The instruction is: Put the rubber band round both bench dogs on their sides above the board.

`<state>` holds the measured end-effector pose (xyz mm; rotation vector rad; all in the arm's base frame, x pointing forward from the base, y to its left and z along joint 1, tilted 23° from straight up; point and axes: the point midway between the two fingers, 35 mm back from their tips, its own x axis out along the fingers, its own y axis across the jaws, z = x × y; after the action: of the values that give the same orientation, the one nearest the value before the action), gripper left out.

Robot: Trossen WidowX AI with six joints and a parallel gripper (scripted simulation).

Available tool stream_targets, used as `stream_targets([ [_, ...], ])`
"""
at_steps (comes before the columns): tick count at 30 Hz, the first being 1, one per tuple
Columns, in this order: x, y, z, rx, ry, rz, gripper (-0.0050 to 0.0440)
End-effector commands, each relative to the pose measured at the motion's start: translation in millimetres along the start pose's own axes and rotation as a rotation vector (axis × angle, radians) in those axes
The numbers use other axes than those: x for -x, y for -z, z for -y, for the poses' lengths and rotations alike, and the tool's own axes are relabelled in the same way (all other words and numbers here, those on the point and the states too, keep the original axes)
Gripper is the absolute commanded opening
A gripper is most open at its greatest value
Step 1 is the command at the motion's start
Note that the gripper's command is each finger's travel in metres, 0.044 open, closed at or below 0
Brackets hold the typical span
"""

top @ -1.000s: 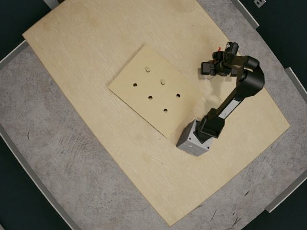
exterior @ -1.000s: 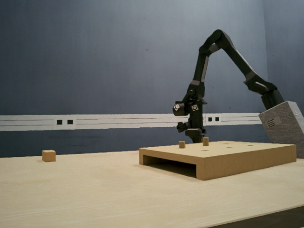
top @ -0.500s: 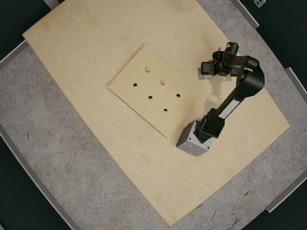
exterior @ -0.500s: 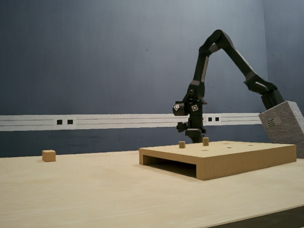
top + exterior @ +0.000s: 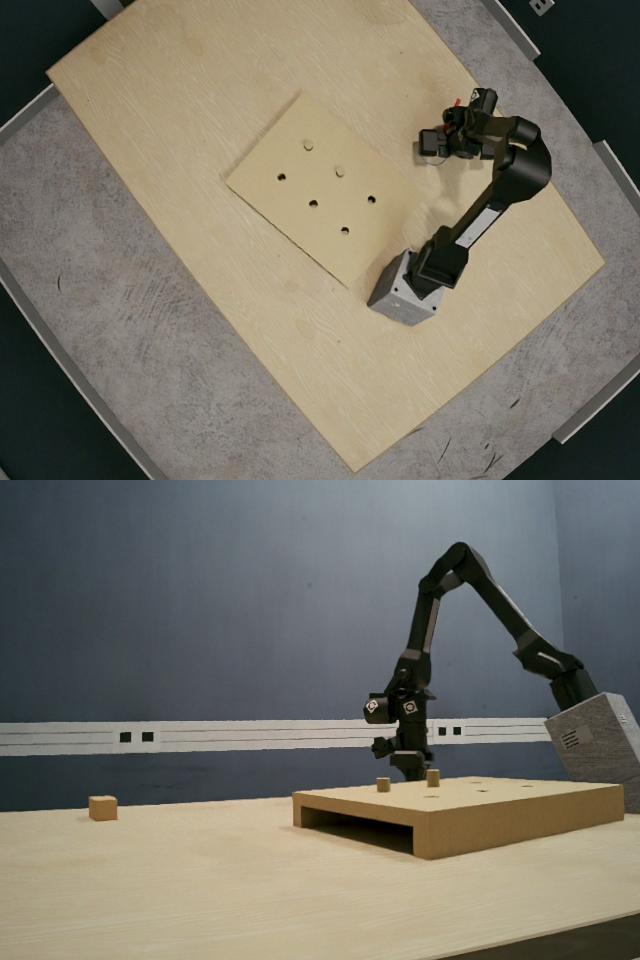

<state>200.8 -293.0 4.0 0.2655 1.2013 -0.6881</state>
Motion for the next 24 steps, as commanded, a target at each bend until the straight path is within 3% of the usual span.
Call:
stream_targets([
  [1,-7.2,-3.6,2.3,0.000,0.002,0.006,0.0080],
  [9,-4.3,-4.5,1.9,-0.001,0.005,0.013,0.0080],
  [11,-3.0,-6.2,3.3,-0.001,0.006,0.018,0.0049],
  [24,1.9,-2.6,1.3,0.001,0.003,0.009,0.0000],
])
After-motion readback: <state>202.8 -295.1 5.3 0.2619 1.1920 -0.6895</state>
